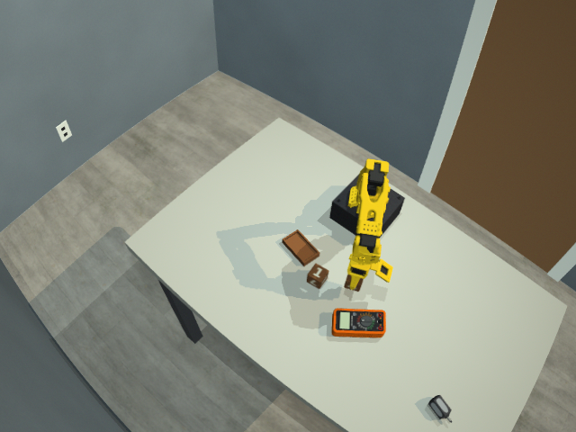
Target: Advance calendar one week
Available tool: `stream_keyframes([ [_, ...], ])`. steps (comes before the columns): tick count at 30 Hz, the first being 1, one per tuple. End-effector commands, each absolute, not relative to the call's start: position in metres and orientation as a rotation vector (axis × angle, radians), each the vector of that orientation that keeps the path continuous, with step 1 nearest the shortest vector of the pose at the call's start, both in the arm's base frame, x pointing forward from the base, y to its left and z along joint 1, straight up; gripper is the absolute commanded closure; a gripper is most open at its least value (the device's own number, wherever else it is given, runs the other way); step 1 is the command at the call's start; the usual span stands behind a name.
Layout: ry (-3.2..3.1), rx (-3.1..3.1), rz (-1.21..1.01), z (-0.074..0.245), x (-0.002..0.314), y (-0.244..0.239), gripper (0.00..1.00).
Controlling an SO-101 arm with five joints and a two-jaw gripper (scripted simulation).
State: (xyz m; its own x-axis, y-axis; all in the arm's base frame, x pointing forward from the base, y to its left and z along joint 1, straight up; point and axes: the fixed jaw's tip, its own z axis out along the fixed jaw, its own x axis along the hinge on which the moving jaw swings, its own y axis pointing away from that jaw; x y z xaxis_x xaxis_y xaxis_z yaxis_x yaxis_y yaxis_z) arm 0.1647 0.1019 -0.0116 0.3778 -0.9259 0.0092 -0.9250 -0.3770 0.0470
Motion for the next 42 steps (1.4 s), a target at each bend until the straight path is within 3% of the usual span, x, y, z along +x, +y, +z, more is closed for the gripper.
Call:
stream_keyframes([
  [1,-1.747,2.595,-0.010,-0.003,0.170,0.103,1.00],
  [42,-1.771,2.631,0.022,0.021,0.175,0.106,1.00],
])
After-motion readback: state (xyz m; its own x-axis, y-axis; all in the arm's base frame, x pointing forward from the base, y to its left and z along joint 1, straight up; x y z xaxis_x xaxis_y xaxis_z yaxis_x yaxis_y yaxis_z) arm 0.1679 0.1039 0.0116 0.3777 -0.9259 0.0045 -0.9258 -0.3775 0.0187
